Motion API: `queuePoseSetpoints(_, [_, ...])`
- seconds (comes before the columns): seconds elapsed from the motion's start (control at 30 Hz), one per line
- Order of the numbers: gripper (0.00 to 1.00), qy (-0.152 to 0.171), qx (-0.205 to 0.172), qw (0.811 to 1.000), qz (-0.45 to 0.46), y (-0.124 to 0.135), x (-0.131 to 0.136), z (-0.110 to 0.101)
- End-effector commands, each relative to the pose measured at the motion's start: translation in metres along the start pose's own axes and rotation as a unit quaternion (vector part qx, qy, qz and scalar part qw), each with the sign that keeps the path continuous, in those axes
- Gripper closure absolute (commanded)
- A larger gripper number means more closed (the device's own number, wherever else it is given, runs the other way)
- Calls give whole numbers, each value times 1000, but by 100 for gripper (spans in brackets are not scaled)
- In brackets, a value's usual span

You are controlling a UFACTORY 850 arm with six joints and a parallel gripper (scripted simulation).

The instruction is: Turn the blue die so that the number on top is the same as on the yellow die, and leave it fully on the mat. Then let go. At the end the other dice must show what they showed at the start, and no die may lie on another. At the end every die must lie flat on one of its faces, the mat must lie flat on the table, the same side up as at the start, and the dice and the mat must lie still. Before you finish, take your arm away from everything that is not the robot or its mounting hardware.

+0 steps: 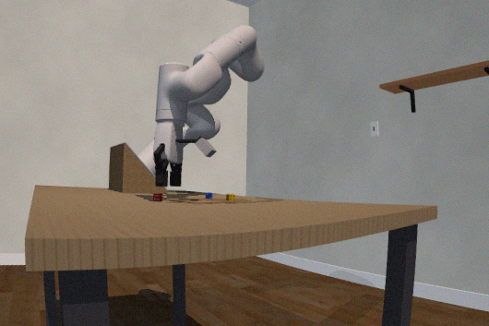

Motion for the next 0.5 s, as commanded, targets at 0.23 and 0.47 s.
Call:
queuePoseSetpoints(0.23, [0,1,1,1000,0,-7,-49,-1])
queuePoseSetpoints(0.47, [0,1,1,1000,0,-13,-91,-1])
Point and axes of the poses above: the point where the finger pads meet when closed, its own z axis out along the fingers, its own x axis across the jaws, y = z × x, the point moved 7 cm from there along -z, back along the fingers, and after that the axes turned 14 degrees about z, right-handed, at the moved point
